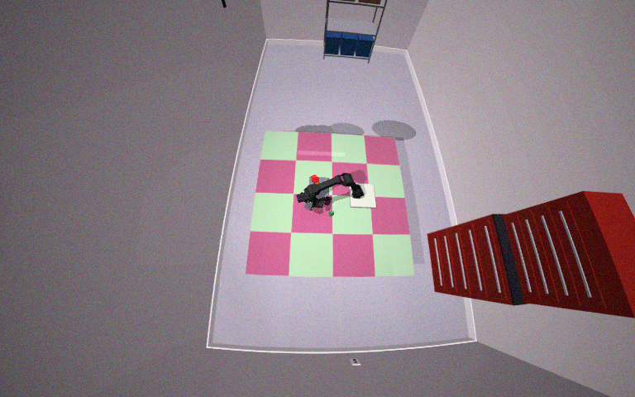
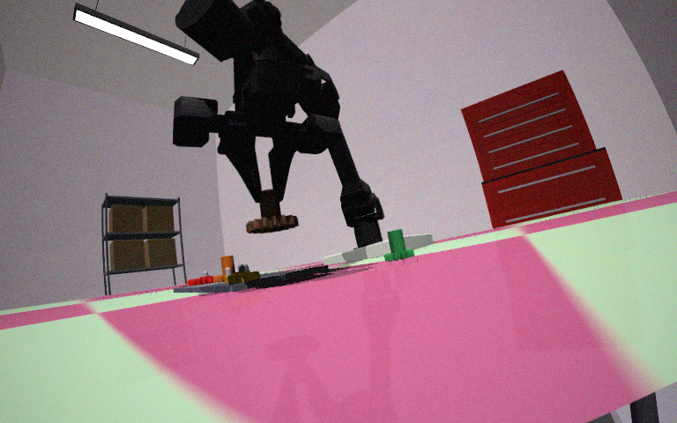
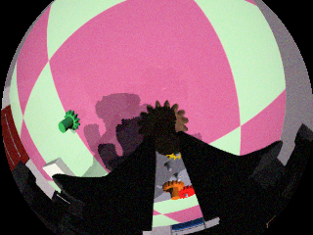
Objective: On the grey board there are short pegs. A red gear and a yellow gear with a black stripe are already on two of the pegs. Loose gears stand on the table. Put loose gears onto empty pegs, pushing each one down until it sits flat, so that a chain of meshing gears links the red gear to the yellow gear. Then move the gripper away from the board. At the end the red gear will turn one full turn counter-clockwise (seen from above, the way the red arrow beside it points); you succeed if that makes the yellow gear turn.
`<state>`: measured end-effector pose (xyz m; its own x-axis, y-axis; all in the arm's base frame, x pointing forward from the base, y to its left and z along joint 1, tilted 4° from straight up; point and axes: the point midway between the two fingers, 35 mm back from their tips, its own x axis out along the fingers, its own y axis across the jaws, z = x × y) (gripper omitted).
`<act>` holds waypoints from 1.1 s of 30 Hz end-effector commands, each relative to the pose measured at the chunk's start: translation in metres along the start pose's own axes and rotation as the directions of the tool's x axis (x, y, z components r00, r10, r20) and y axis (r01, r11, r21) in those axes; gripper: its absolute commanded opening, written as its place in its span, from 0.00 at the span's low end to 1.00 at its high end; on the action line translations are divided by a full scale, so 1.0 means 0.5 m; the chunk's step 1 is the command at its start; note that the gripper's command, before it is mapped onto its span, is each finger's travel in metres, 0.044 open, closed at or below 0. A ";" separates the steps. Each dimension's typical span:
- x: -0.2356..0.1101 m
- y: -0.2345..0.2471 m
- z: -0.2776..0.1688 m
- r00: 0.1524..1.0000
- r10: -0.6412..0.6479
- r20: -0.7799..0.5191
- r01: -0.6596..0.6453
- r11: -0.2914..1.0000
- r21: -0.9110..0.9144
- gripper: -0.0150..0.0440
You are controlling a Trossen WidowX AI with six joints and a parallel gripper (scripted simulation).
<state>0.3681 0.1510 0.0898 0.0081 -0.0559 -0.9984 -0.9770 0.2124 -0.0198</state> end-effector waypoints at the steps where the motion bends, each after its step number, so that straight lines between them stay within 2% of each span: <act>1: -0.015 0.001 0.001 1.000 -0.001 0.001 0.001 1.000 0.006 0.25; 33: -0.146 0.017 -0.003 1.000 0.000 0.001 0.000 1.000 0.006 0.25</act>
<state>0.3605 0.1551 0.1572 0.0080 -0.0562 -0.9984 -0.9770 0.2124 -0.0198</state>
